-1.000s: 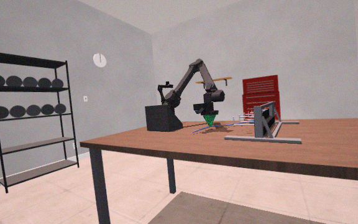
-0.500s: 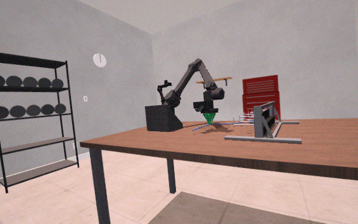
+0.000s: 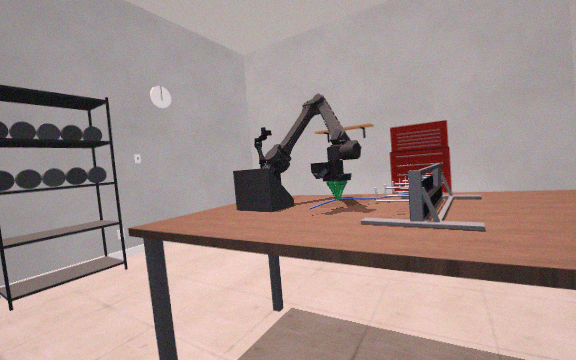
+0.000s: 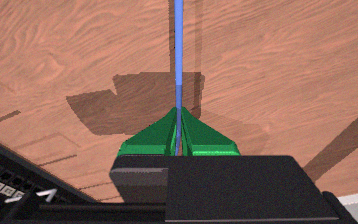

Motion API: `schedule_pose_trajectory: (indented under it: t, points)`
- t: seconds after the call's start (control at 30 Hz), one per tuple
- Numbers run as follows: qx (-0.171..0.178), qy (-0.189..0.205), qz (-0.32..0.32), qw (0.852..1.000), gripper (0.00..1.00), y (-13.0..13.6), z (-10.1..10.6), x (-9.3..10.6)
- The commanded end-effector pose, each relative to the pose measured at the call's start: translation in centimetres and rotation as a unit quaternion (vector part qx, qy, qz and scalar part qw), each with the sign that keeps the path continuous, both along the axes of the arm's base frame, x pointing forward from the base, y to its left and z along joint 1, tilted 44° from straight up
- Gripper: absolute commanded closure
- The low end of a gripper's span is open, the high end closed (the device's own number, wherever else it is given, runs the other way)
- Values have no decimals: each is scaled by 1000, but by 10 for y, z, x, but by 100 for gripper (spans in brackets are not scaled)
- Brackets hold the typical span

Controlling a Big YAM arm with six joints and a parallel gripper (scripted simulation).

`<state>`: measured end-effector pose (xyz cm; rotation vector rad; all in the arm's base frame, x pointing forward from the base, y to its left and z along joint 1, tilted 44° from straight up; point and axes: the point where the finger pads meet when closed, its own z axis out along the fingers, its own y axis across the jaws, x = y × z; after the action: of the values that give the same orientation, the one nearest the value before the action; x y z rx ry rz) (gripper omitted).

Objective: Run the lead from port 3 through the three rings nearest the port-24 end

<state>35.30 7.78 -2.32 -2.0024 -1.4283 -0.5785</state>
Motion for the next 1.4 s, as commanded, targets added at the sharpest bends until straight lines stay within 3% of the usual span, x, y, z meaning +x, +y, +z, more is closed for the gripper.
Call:
schedule_pose_trajectory:
  t: [0.0,0.13,0.37,0.43,0.6,0.73,0.83,0.9,1.37]
  points:
    - [-6,-24,-7,1000,100,-15,12,23]
    - [-6,-31,7,999,100,-34,10,44]
    - [-9,-77,51,996,100,-96,22,122]
    - [-9,-77,51,996,100,-96,22,122]
    - [-12,-116,90,989,100,-149,33,187]
    - [-14,-135,109,985,100,-175,38,219]
    - [-14,-141,115,983,100,-183,39,228]
    - [-13,-142,129,981,100,-170,40,232]
    - [-16,-146,120,982,100,-178,45,233]
